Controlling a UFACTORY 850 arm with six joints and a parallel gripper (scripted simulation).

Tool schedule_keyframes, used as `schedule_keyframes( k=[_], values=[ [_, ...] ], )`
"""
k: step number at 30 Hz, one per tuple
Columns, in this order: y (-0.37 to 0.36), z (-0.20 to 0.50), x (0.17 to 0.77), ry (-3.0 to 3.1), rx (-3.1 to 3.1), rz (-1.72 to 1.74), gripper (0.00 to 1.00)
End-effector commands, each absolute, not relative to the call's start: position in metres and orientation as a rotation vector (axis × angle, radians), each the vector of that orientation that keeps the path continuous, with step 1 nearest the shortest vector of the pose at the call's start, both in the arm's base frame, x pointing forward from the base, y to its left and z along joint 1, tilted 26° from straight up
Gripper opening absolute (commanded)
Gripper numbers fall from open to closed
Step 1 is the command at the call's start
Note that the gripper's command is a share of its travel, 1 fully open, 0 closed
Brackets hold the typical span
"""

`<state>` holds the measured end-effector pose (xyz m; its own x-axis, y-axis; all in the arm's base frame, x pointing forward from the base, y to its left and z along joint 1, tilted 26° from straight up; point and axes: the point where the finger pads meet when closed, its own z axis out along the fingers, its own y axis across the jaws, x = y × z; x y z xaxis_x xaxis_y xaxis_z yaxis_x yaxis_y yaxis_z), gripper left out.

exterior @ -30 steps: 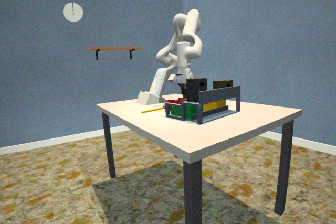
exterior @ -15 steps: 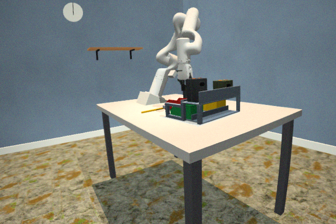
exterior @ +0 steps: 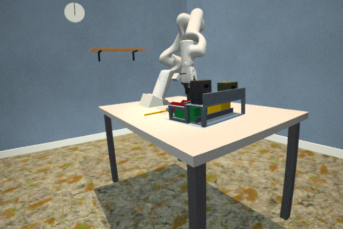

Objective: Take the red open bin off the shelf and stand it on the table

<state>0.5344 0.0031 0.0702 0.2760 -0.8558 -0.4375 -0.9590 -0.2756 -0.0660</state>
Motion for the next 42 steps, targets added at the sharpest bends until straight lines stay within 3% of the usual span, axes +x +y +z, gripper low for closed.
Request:
schedule_keyframes(
  k=[1, 42],
  values=[
    [0.003, 0.0701, 0.5356, 1.655, -2.233, 0.454, 0.33],
    [0.0064, 0.0633, 0.535, 1.655, -2.233, 0.454, 0.33]
  ],
)
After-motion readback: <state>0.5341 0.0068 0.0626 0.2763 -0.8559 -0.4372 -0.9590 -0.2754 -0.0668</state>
